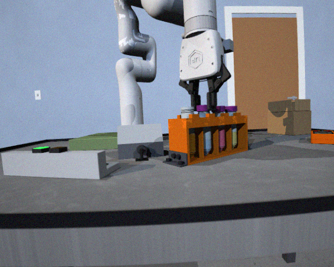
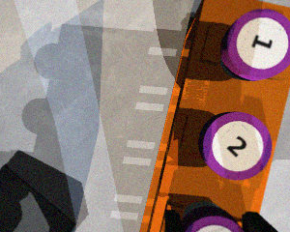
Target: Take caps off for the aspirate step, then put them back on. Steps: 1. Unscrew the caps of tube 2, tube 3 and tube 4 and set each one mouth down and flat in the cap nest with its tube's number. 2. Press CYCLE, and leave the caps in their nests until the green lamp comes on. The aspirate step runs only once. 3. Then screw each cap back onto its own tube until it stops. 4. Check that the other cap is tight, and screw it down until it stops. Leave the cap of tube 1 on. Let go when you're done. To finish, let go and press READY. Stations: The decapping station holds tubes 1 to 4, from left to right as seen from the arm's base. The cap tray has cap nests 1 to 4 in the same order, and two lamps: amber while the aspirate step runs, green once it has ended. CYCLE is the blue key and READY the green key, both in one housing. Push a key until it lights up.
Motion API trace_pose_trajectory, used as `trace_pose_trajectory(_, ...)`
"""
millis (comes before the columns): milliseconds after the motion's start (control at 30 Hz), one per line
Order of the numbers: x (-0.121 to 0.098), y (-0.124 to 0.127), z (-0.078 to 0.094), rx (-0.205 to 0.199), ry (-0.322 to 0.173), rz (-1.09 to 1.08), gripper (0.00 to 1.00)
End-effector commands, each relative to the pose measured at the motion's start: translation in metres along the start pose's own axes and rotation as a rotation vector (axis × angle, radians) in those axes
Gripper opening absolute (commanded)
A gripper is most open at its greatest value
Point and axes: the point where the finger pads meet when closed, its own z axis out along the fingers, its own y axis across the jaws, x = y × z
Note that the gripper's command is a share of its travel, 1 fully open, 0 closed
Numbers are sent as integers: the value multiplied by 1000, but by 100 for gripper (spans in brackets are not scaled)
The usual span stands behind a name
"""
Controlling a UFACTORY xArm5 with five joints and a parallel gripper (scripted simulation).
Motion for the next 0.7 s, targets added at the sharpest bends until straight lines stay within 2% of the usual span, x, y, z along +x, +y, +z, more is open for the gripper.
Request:
trace_pose_trajectory(0, 0, 1, -1, -4, 1, 253, 0)
trace_pose_trajectory(400, 0, 1, -1, -3, 2, 770, 0)
trace_pose_trajectory(467, 0, 1, -1, -3, 2, 770, 0)
trace_pose_trajectory(600, 0, 1, -1, -3, 2, 991, 0)
trace_pose_trajectory(667, 0, 1, -1, -3, 2, 1001, 0)
